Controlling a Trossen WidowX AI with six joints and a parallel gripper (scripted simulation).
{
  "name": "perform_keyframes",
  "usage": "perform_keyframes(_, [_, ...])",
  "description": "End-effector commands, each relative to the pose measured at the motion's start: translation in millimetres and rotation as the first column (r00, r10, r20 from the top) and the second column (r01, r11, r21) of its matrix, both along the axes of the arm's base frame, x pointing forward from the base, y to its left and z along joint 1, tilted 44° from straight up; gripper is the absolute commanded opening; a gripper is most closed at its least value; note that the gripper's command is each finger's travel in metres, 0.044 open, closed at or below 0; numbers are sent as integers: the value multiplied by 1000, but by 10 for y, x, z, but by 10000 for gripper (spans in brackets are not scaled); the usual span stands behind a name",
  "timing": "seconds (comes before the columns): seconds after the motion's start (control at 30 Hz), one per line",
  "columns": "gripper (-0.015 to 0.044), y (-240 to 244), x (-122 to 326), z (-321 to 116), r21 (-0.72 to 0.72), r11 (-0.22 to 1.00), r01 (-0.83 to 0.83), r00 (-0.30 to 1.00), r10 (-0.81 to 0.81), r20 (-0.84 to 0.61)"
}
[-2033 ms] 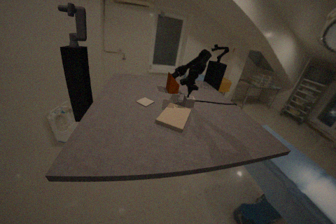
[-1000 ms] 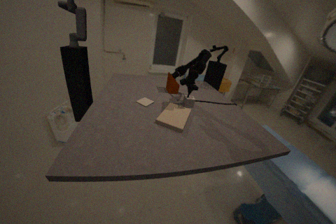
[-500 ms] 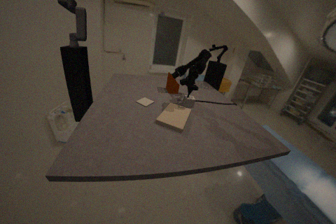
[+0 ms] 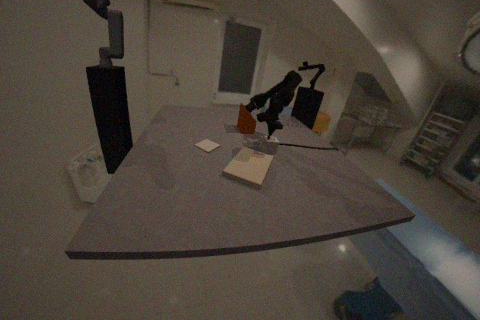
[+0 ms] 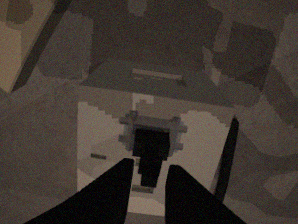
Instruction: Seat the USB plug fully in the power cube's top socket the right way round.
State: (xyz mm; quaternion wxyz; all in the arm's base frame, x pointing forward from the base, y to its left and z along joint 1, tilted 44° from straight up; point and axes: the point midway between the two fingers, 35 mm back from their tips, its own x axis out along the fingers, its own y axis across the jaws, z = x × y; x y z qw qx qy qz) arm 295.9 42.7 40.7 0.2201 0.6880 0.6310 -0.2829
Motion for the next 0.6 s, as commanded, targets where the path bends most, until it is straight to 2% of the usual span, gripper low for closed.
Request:
perform_keyframes(0.0, [95, -5, 0, 1, 0, 1000, 2, 1000, -2, 0])
perform_keyframes(0.57, [95, -14, -1, 15, 0, 1000, 0, 1000, 0, 0])
